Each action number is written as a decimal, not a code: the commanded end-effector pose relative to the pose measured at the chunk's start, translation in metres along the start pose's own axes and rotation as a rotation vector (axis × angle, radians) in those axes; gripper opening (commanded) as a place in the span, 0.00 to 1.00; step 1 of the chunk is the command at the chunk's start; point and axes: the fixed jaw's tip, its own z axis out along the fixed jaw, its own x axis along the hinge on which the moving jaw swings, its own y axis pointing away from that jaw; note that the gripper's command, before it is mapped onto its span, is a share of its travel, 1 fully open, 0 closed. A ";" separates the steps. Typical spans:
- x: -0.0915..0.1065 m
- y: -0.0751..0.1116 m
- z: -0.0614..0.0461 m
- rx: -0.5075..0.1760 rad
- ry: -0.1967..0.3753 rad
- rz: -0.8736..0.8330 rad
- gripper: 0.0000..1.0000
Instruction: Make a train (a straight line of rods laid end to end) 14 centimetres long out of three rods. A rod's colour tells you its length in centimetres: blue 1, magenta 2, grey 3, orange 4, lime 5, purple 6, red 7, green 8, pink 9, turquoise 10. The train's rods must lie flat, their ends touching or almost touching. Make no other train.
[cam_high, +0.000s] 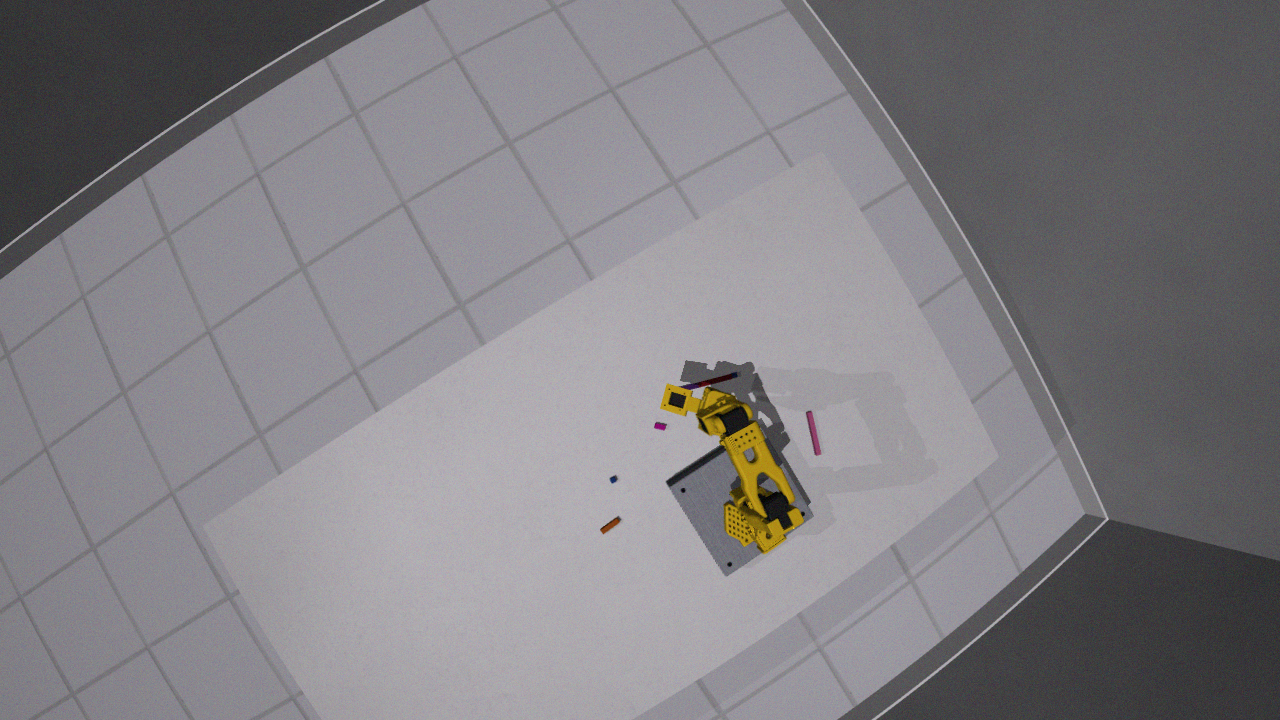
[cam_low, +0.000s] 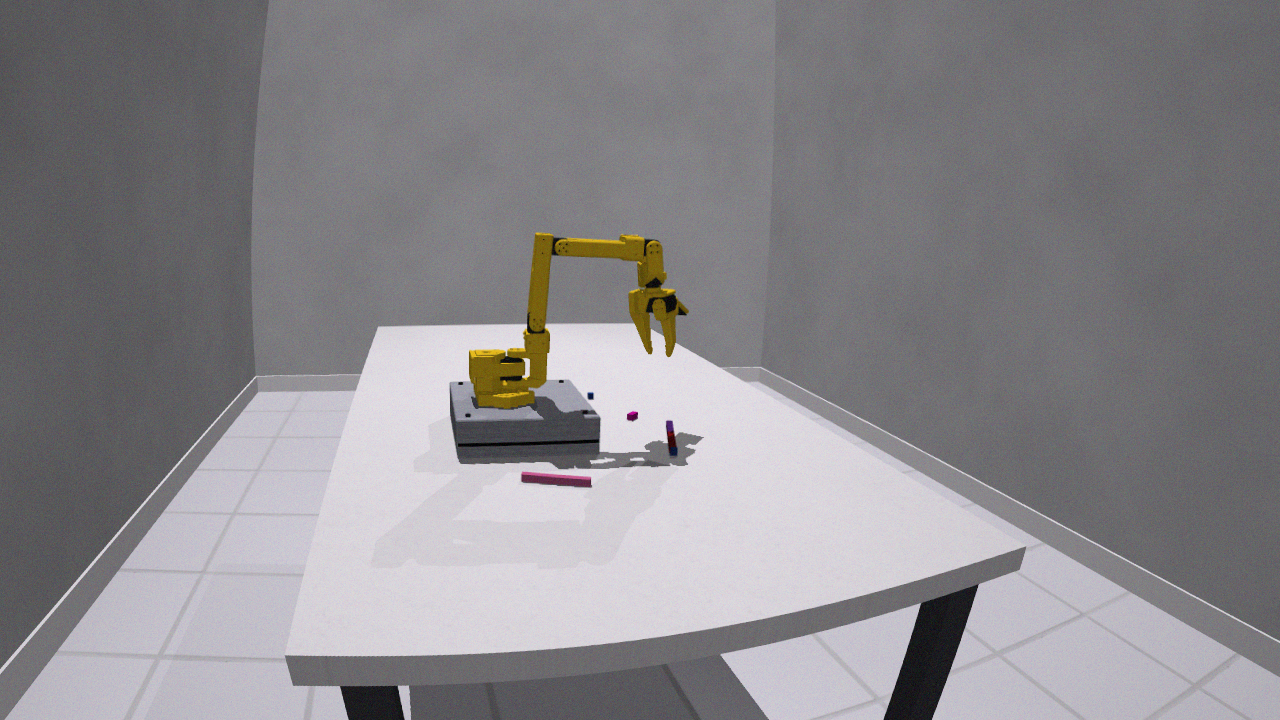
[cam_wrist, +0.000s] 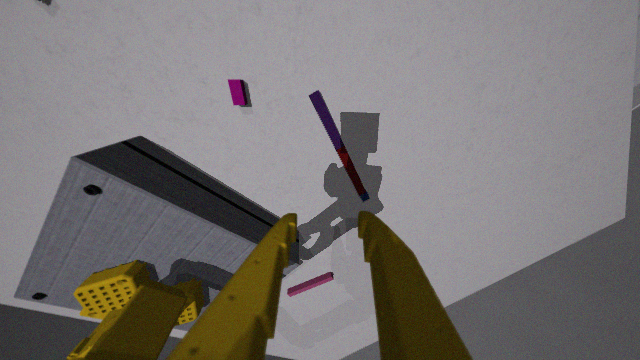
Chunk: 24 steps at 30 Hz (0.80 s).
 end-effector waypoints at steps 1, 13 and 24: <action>0.004 0.011 -0.020 0.045 -0.053 0.147 0.17; 0.022 0.034 -0.048 0.083 -0.141 0.499 0.17; 0.033 0.049 -0.057 0.091 -0.202 0.706 0.17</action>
